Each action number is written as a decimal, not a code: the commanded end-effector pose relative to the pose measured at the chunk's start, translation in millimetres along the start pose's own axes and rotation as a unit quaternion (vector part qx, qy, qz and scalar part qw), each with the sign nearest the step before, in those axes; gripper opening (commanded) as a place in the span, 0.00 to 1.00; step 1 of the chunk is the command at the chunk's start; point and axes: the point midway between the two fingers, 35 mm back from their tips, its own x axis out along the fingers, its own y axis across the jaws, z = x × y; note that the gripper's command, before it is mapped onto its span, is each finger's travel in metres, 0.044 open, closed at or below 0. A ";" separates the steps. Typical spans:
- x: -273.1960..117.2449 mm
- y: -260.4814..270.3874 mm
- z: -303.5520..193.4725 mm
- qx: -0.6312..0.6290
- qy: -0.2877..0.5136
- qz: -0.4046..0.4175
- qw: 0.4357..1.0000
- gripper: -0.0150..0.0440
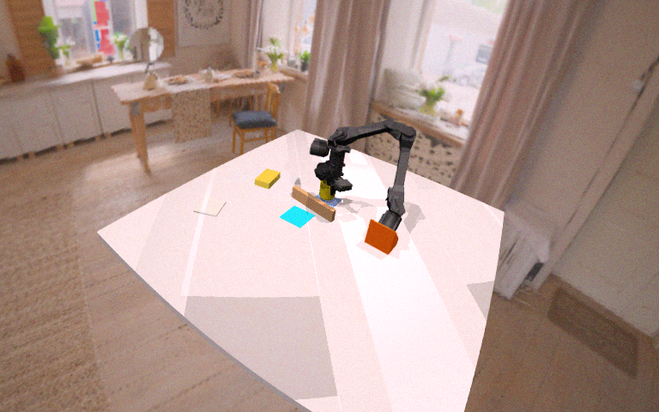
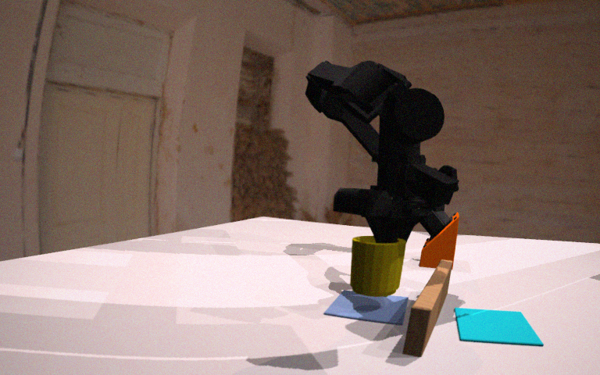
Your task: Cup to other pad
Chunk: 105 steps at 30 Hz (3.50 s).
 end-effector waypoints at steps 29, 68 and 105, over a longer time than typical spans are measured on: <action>-54.8 -2.8 1.9 -0.002 0.001 -0.002 1.000 0.25; -58.0 22.9 72.0 0.001 -0.002 0.001 1.000 0.25; -61.5 54.2 150.9 0.002 -0.004 0.002 1.000 0.25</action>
